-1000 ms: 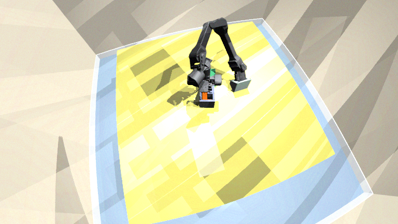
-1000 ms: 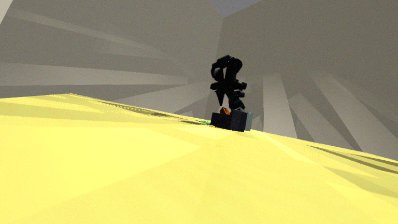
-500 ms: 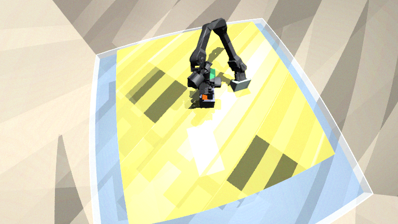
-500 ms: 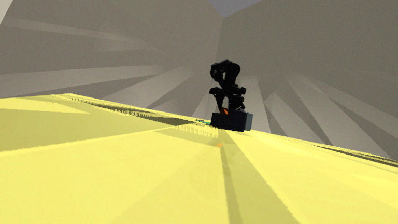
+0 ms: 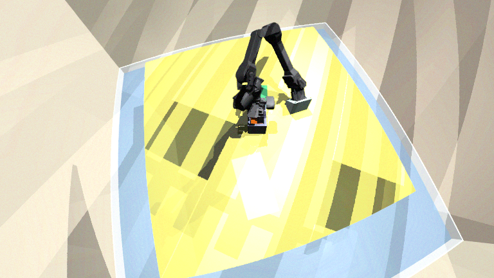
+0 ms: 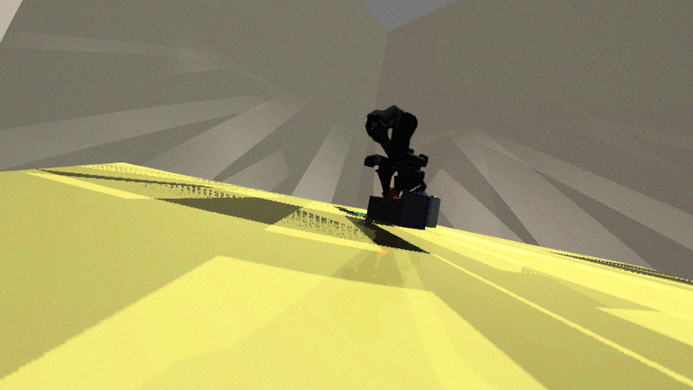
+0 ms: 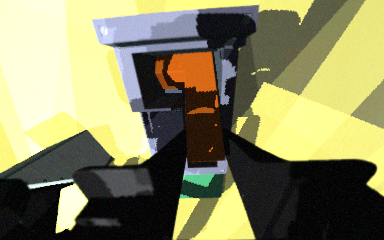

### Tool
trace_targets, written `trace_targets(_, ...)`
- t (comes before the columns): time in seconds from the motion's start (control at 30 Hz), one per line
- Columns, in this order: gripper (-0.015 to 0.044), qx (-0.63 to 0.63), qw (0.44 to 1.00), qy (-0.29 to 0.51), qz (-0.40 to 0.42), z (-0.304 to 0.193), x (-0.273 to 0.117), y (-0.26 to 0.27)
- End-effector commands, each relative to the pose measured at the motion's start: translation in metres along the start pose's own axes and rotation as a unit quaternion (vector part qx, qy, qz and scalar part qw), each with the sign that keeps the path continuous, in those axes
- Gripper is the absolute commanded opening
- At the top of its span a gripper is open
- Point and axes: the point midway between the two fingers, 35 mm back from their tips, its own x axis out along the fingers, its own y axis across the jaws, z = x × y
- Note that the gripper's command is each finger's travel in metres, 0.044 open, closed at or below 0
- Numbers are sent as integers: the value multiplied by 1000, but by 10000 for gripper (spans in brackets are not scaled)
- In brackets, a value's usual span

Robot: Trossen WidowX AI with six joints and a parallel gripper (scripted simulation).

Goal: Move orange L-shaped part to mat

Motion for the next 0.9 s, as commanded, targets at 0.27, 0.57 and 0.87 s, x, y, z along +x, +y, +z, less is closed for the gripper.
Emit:
trace_targets(0.27, 3, 1, 1000, 0, 0, 0, 0, 0)
trace_targets(0.57, 0, 0, 1000, 0, 0, 0, -4, 0)
trace_targets(0.87, 0, -2, 1000, 2, 1, -1, -18, 1)
